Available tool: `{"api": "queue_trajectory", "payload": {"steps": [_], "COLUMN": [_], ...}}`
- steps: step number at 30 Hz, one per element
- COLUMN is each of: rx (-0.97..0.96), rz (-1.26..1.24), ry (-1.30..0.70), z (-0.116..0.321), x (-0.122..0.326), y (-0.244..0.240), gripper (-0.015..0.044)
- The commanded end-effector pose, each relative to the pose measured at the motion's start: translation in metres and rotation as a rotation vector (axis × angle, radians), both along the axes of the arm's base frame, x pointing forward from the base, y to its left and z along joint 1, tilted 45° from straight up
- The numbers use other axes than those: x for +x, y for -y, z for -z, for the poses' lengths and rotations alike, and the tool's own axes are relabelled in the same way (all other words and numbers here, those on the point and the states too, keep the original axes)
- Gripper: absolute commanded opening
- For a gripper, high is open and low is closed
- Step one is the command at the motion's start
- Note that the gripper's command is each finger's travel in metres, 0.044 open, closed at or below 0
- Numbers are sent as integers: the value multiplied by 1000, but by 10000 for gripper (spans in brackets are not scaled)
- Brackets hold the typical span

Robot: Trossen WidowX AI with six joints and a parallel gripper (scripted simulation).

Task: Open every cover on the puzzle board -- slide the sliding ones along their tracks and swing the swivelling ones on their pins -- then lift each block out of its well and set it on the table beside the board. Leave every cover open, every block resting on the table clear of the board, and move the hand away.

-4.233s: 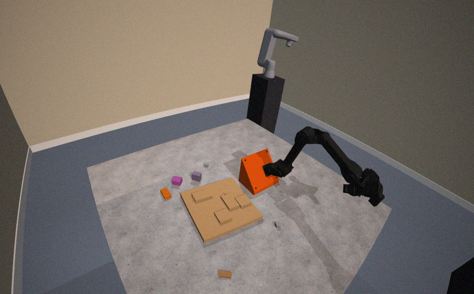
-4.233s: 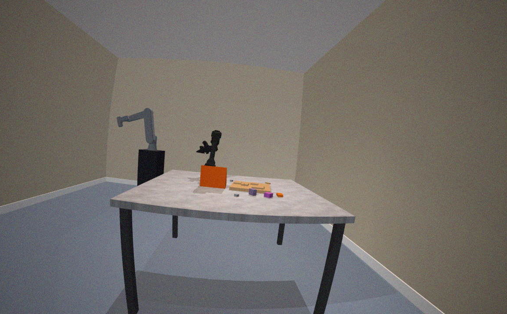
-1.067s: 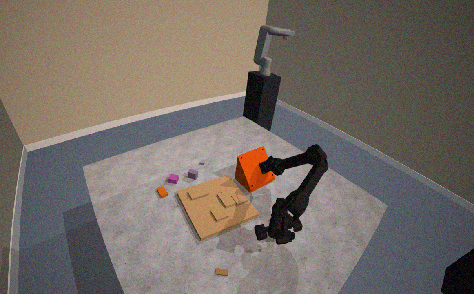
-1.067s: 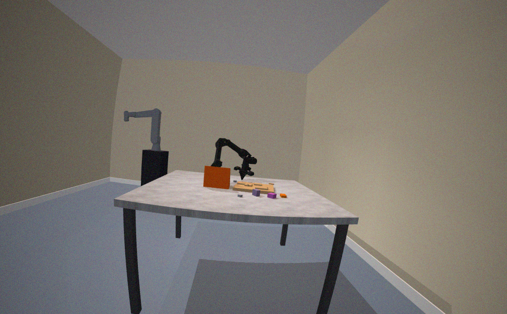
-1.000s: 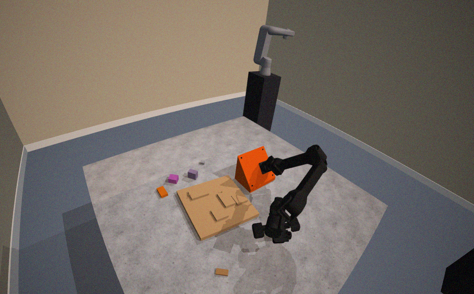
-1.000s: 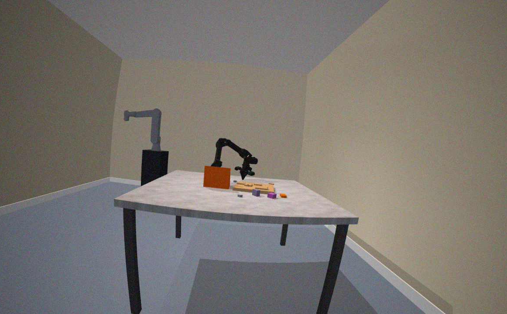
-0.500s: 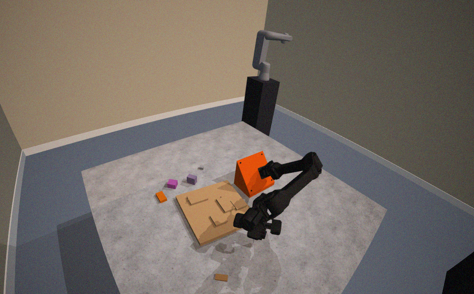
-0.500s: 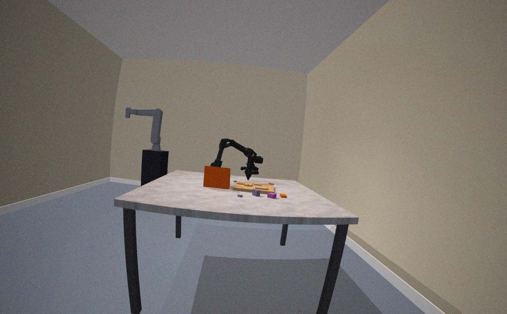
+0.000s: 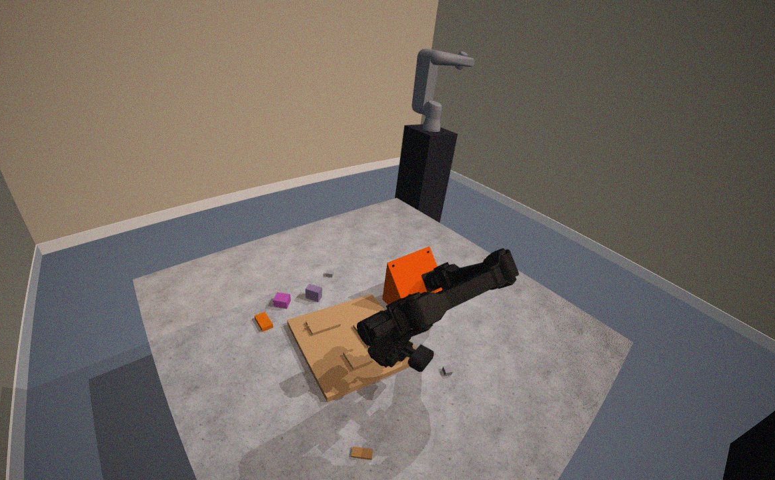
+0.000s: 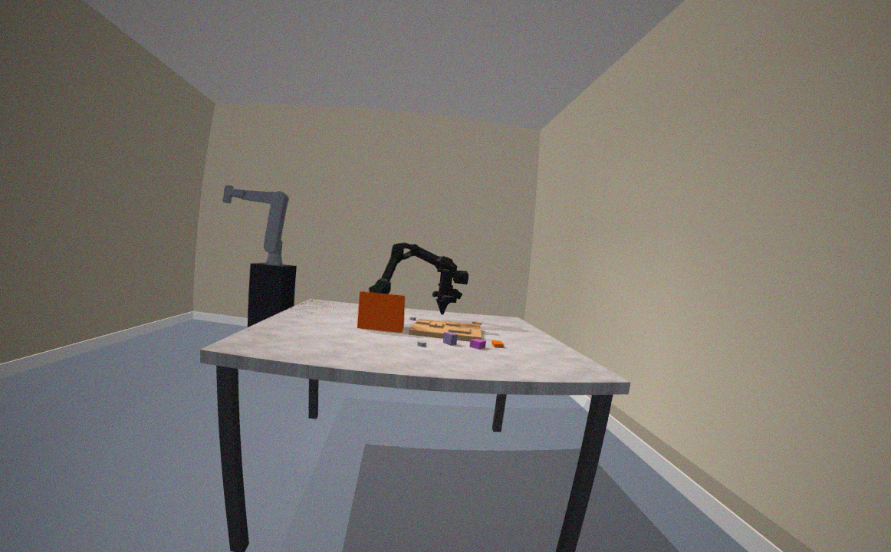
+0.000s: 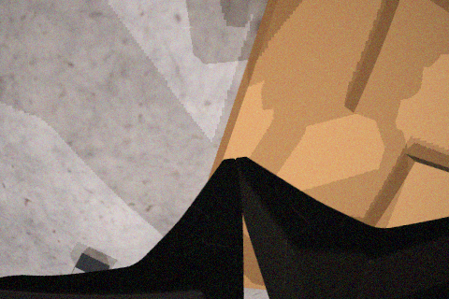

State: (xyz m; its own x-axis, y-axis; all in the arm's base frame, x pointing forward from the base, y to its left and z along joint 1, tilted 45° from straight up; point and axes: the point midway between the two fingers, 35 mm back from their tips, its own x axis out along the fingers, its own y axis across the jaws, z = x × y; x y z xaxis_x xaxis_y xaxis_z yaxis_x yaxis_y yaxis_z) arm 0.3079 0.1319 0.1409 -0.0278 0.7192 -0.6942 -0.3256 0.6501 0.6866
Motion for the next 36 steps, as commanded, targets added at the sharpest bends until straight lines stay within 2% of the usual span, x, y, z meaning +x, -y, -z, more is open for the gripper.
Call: {"api": "queue_trajectory", "payload": {"steps": [1,12,36], "rx": [-17,-31,-31], "rz": [86,290,293], "ry": [-85,-278,-281], "z": [12,36,37], "x": [4,6,6], "y": [22,75,76], "gripper": [0,0,0]}}
